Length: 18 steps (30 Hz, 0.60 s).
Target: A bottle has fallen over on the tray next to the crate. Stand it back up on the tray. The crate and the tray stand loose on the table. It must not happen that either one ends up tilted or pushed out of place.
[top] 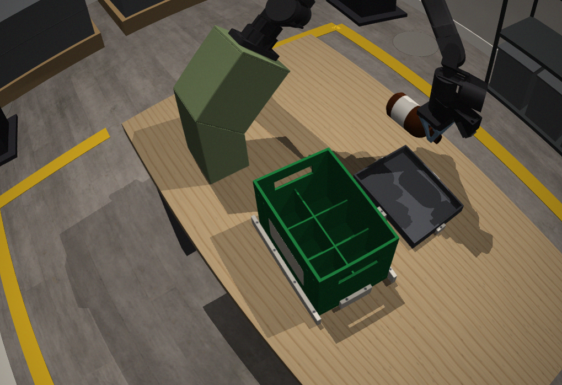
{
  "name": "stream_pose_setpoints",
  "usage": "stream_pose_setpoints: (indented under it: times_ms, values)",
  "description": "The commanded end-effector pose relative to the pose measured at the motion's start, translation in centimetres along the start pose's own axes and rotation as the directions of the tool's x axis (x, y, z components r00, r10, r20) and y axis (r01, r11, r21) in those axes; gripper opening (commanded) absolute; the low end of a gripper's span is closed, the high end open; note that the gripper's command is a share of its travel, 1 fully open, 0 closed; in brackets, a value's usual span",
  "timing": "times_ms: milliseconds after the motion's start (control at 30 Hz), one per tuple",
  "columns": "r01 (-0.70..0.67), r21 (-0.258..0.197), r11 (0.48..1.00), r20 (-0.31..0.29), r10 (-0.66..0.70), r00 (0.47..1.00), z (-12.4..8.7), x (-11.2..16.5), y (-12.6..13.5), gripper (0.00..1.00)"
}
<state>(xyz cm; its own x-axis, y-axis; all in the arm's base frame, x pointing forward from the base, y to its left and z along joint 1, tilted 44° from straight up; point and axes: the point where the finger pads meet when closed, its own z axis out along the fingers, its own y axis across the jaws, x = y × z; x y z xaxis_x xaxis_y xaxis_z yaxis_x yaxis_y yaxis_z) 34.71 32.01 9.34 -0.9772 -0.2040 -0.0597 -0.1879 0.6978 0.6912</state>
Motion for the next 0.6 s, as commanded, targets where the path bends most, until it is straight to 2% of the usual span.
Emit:
stream_pose_setpoints:
  times_ms: [0, 567]
  values:
    - [-0.002, -0.014, 1.0, 0.065, 0.003, 0.998, -2.53, -2.47, 1.09, 0.0]
    - [0.003, -0.013, 1.0, 0.065, -0.002, 0.998, -2.53, -2.47, 1.09, 0.0]
